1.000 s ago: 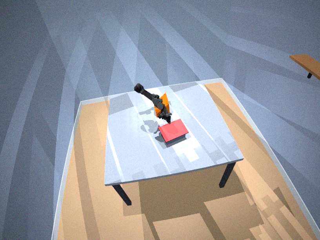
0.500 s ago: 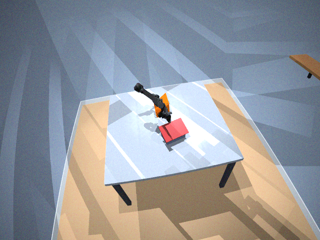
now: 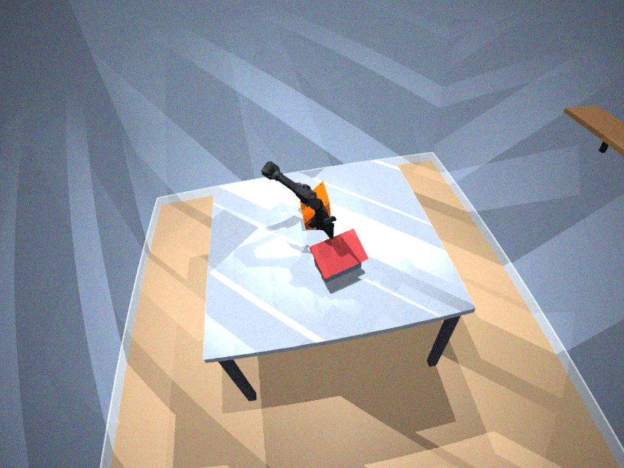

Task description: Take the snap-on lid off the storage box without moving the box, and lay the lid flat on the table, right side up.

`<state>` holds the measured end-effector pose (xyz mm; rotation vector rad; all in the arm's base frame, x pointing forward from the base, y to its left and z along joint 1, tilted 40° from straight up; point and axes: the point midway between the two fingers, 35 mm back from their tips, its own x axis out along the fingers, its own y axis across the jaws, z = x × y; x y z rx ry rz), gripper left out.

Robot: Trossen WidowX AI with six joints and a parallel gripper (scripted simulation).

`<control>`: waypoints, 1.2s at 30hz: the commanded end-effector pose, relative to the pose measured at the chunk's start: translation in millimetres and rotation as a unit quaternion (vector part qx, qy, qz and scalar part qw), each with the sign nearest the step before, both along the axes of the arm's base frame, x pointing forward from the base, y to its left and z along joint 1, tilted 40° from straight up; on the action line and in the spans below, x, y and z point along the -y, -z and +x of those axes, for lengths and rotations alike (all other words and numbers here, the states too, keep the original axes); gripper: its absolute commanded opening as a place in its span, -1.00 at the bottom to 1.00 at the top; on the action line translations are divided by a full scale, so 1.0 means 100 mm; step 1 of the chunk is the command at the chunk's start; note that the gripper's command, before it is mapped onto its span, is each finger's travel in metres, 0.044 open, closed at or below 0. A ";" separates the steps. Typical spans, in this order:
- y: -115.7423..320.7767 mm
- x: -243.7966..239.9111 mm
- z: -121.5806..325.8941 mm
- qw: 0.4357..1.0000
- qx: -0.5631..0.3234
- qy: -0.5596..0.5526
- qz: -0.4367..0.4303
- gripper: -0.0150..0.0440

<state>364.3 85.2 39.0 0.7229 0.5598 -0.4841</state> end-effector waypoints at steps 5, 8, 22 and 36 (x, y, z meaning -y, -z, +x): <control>-0.10 -0.11 0.08 1.000 0.005 -0.001 0.002 -0.49; -0.12 -0.14 0.11 1.000 0.005 -0.001 0.002 -0.49; -0.24 -0.29 0.22 1.000 0.005 -0.001 0.002 -0.49; -0.38 -0.41 0.22 1.000 0.005 -0.001 0.003 -0.49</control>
